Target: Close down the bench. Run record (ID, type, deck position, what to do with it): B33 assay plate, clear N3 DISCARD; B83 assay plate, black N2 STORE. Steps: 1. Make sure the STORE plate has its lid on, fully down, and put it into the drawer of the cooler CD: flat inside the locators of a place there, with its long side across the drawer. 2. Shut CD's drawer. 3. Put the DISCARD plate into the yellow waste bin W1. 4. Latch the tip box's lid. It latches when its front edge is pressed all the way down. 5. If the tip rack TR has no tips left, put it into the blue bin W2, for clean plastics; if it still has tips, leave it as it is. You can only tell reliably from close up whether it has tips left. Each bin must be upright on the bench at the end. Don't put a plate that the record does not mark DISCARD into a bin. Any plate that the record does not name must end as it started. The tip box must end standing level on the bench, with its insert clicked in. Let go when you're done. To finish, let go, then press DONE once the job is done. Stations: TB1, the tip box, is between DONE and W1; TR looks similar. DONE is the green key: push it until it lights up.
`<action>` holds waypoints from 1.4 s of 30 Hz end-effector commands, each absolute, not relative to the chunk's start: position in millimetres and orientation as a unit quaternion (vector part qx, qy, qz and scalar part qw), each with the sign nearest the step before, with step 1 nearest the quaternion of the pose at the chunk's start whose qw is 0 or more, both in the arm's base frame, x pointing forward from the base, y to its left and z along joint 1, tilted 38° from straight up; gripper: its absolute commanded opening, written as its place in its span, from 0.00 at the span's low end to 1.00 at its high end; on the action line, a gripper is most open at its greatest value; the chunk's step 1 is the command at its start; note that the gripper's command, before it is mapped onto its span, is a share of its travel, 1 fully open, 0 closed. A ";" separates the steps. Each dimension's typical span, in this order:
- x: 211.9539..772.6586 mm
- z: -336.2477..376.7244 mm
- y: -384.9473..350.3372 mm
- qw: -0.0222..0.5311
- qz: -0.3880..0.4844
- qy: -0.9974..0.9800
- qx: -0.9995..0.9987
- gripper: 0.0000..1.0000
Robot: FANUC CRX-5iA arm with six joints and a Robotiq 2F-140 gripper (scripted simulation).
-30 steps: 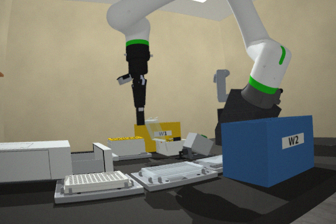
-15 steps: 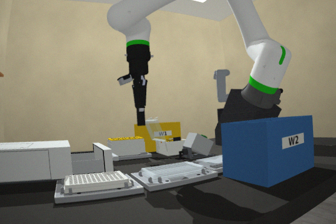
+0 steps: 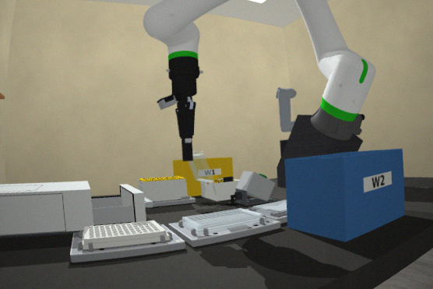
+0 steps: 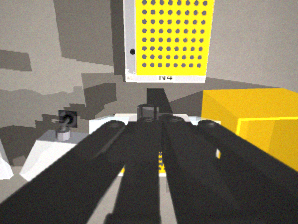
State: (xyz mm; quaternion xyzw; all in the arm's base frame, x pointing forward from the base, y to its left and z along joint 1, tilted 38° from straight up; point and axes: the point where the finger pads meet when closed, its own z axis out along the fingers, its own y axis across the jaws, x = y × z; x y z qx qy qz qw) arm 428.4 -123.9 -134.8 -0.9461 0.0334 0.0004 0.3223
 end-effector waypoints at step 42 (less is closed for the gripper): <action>375.9 -127.6 -125.7 0.322 0.000 0.033 -0.946 0.10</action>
